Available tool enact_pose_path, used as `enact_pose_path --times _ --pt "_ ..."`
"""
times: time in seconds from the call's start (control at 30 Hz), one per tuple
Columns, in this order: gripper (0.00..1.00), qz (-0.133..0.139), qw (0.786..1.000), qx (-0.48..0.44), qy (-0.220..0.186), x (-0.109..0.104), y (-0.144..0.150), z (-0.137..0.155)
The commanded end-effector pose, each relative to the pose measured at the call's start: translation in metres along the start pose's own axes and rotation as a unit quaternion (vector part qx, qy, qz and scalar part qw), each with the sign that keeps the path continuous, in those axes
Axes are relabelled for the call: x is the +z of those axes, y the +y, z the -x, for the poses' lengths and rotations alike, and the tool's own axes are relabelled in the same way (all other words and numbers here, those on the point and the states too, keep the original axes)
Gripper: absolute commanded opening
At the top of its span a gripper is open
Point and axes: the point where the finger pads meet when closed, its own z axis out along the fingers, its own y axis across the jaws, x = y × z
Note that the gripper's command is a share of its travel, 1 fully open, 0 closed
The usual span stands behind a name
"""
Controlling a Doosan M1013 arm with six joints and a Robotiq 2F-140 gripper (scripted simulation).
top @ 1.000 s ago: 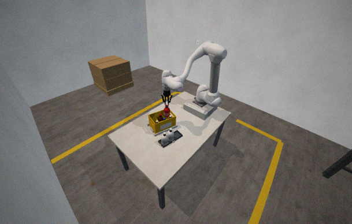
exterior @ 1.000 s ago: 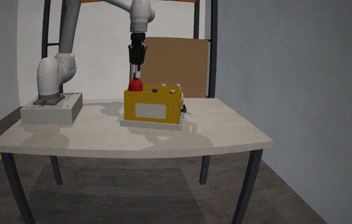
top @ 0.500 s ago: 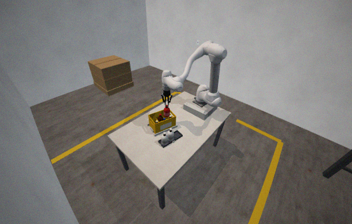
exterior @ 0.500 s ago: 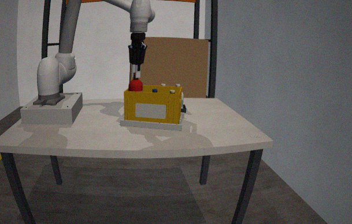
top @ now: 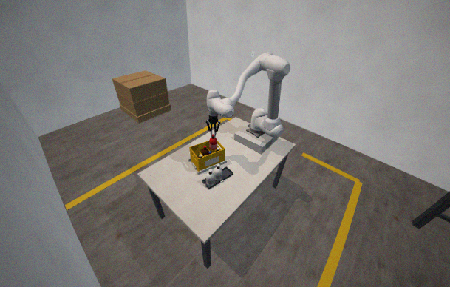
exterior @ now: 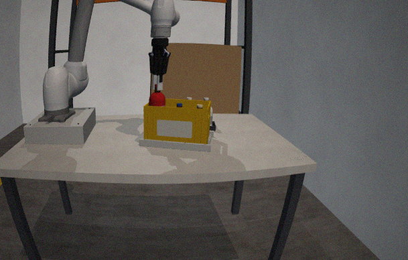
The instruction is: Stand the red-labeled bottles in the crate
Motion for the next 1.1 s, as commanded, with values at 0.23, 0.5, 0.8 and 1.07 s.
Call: enact_pose_path --times 0.23,0.5,0.8,1.07 --pt "0.0 0.0 1.0 0.0 0.0 0.002 0.0 0.0" --pt "0.0 0.0 1.0 0.0 0.0 0.007 0.0 0.0" --pt "0.0 0.0 1.0 0.0 0.0 0.015 0.0 0.0" --pt "0.0 0.0 1.0 0.0 0.0 0.025 0.0 0.0"
